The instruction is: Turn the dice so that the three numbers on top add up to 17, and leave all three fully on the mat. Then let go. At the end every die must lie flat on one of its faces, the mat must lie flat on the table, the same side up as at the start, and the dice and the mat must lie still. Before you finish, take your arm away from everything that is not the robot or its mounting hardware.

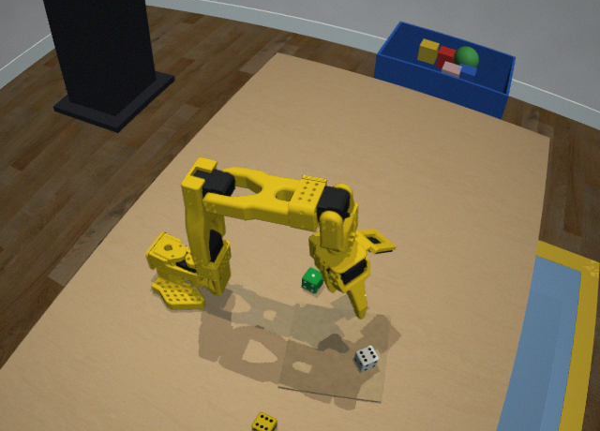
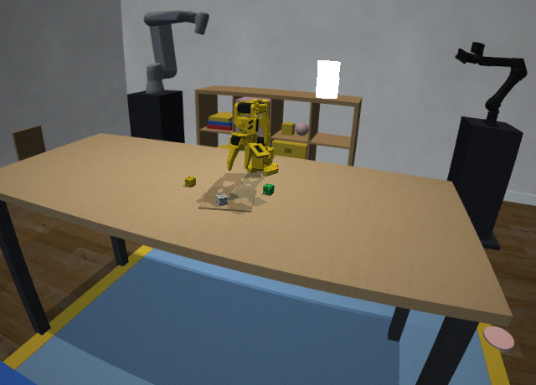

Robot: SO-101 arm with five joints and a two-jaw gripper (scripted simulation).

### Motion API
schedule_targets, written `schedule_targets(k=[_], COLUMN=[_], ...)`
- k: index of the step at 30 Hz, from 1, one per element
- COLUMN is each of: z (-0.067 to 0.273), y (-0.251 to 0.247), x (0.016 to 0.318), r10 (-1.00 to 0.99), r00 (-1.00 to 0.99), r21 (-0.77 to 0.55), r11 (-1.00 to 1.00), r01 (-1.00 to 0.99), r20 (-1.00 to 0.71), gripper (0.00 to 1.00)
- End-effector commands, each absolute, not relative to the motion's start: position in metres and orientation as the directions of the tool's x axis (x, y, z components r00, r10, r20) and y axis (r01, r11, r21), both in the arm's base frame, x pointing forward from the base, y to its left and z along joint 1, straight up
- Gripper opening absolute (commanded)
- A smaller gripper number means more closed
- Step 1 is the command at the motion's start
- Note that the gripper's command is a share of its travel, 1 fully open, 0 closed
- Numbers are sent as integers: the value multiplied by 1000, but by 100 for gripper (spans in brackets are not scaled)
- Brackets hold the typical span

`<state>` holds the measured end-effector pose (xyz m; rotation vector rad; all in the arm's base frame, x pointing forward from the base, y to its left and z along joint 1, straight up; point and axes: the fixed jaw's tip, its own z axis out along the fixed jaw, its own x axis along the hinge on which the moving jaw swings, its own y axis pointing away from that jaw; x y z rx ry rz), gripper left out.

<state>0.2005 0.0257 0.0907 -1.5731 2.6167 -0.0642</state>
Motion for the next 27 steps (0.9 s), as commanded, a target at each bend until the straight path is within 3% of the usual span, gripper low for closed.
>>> schedule_targets(k=[1,3,13,27], z=[97,97,87,75], y=[32,32,41,50], x=[199,199,185,169], r10=[-956,-956,-981,-729], r00=[-286,-286,194,684], r21=[-141,-141,-117,-65], r11=[293,293,-192,-684], r01=[-946,-946,-974,-726], r20=[-66,-66,-3,31], gripper=[32,32,32,32])
